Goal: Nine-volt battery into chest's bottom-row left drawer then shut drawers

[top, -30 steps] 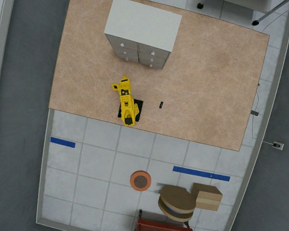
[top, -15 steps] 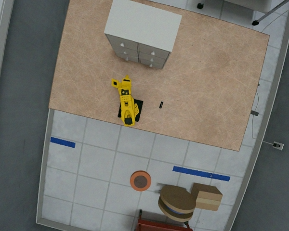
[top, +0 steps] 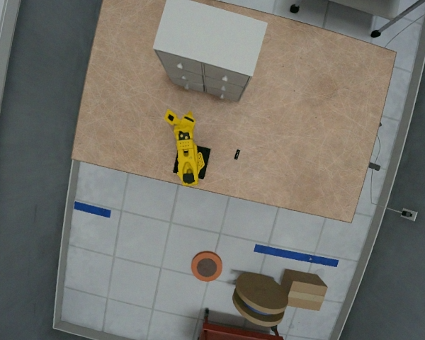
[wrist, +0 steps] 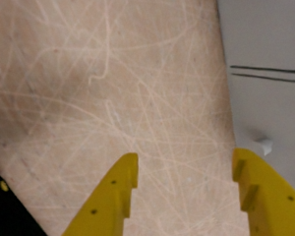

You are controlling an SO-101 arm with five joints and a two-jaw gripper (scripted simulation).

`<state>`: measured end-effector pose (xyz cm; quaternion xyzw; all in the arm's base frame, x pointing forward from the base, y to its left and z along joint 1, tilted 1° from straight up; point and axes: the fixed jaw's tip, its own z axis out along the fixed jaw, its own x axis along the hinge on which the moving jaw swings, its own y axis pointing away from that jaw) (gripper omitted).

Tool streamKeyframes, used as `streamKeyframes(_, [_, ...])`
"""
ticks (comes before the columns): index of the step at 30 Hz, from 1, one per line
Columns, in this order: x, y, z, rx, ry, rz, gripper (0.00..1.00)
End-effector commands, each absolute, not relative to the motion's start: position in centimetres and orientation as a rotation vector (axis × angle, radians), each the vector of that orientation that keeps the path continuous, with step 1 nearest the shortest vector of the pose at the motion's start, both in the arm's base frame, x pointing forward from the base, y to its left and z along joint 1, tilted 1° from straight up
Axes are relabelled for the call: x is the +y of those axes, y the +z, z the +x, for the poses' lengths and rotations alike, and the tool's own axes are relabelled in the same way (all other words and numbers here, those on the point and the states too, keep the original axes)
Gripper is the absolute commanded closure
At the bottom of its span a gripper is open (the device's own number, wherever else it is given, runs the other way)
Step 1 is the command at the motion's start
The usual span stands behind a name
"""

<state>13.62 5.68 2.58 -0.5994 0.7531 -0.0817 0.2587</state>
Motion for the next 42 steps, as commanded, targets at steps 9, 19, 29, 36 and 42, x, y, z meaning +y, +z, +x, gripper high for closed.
streamKeyframes(9, [5.55,2.29,13.44,2.245,-0.132,-1.344,0.79])
streamKeyframes(19, [5.59,2.35,13.55,2.365,-0.065,-1.108,0.79])
streamKeyframes(29, [5.60,2.44,13.71,2.485,0.019,-0.801,0.79])
streamKeyframes(36, [5.59,2.49,13.81,2.532,0.060,-0.643,0.79])
streamKeyframes(42, [5.57,2.53,13.90,2.569,0.101,-0.485,0.79])
